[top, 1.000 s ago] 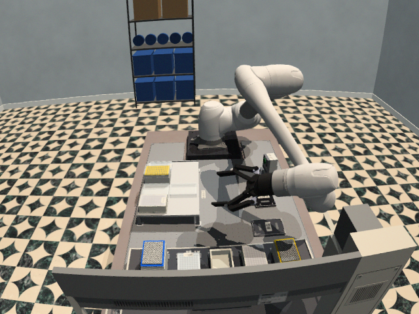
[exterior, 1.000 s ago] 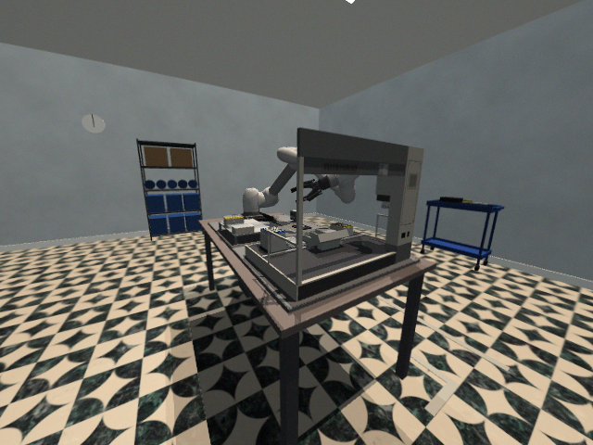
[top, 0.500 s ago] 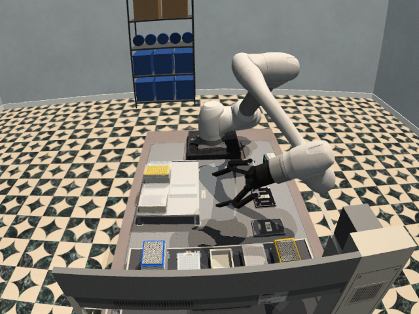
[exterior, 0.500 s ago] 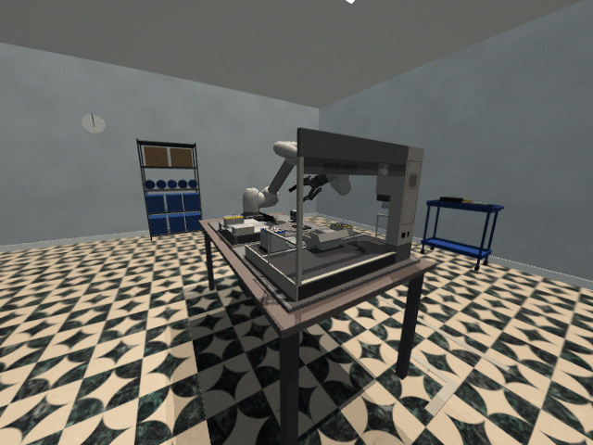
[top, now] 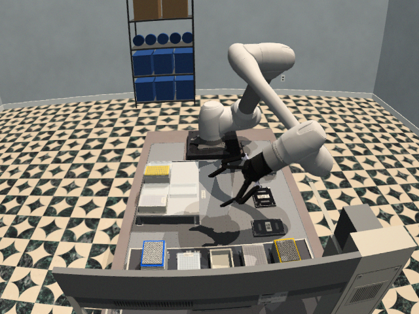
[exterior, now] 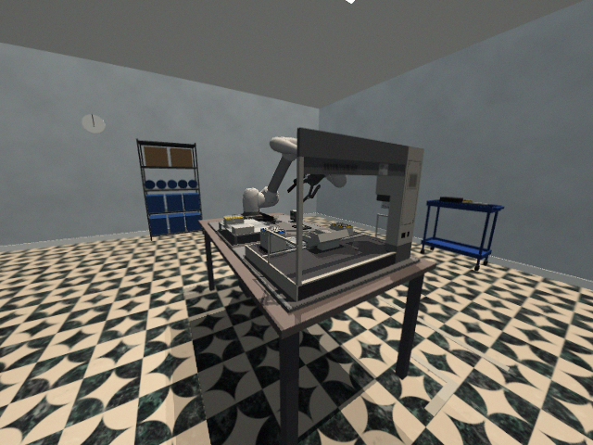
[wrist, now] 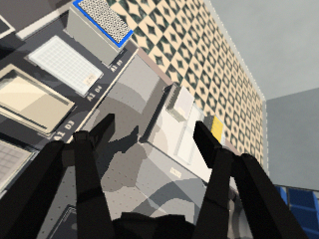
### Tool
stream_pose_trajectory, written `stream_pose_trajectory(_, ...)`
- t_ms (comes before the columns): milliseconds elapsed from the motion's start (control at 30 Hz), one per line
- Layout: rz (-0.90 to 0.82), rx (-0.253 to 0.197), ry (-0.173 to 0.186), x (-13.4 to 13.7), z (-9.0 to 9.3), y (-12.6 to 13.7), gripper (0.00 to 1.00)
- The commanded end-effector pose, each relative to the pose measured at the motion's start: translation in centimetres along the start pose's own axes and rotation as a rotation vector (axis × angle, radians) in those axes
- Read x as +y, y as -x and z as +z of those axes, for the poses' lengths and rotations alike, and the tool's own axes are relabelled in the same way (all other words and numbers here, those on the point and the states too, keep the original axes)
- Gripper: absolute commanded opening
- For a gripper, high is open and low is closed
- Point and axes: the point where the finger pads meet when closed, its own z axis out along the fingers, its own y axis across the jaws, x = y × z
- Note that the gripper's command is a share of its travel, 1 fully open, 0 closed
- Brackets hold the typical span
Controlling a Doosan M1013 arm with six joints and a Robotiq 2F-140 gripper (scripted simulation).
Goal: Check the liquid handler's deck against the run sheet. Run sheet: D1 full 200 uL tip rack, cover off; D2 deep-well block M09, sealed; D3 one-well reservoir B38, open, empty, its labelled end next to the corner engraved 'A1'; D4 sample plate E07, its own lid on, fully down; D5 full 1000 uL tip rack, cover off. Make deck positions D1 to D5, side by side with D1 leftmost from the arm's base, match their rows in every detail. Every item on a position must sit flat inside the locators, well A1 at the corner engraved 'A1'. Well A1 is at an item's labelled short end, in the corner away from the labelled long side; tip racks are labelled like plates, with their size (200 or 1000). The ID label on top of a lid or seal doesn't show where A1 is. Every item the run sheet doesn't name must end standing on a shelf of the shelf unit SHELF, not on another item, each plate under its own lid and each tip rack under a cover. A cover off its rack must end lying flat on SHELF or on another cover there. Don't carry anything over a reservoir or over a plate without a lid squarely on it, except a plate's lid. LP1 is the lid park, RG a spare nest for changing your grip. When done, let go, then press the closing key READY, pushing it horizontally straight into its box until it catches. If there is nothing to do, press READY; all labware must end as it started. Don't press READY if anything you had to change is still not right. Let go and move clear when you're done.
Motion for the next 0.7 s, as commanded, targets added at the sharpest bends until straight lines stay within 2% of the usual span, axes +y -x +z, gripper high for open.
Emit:
stream_pose_trajectory(0,-0.049,-0.012,-0.049,0.06,-0.06,-0.07,0.79)
stream_pose_trajectory(67,-0.049,-0.012,-0.049,0.06,-0.06,-0.07,0.79)
stream_pose_trajectory(567,-0.263,-0.062,-0.253,0.06,-0.06,-0.08,0.79)
stream_pose_trajectory(633,-0.263,-0.062,-0.253,0.06,-0.06,-0.08,0.79)
stream_pose_trajectory(667,-0.277,-0.066,-0.266,0.06,-0.06,-0.08,0.79)
